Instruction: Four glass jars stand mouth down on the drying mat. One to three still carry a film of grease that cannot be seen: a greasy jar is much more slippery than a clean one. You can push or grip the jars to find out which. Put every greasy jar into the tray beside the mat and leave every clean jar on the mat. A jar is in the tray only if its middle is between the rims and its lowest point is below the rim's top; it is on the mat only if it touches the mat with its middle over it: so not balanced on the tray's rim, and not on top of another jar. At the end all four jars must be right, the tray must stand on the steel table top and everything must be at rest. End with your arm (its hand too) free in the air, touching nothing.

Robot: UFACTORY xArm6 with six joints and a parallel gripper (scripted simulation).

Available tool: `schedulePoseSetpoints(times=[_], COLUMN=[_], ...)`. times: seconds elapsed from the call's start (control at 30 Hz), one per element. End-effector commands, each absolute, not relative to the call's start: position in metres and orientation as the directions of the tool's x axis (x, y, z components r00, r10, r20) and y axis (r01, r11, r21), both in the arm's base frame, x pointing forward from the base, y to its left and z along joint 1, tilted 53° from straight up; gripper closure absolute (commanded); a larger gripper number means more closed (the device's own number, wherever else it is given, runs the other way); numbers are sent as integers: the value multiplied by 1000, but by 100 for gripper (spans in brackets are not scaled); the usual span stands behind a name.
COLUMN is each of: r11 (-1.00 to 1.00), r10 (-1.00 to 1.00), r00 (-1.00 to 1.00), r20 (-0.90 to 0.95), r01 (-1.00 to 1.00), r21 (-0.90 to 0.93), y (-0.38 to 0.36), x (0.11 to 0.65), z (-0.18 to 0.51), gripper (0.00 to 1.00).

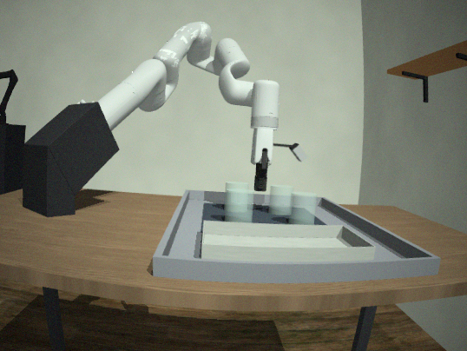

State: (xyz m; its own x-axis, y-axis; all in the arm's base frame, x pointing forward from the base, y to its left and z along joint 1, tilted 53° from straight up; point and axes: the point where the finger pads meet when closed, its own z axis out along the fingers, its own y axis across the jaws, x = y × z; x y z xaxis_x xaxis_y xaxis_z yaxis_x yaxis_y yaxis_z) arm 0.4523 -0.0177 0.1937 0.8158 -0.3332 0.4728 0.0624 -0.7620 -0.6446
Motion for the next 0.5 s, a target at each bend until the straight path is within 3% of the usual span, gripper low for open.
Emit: schedulePoseSetpoints(times=[0.0, 0.47], r11=[-763, -763], r10=[-334, -334], r00=[815, 815], r20=[475, 475], r01=[63, 63], r21=[-644, -644], y=[-19, -19], x=[453, 454], z=[195, 195], gripper=[100, 100])
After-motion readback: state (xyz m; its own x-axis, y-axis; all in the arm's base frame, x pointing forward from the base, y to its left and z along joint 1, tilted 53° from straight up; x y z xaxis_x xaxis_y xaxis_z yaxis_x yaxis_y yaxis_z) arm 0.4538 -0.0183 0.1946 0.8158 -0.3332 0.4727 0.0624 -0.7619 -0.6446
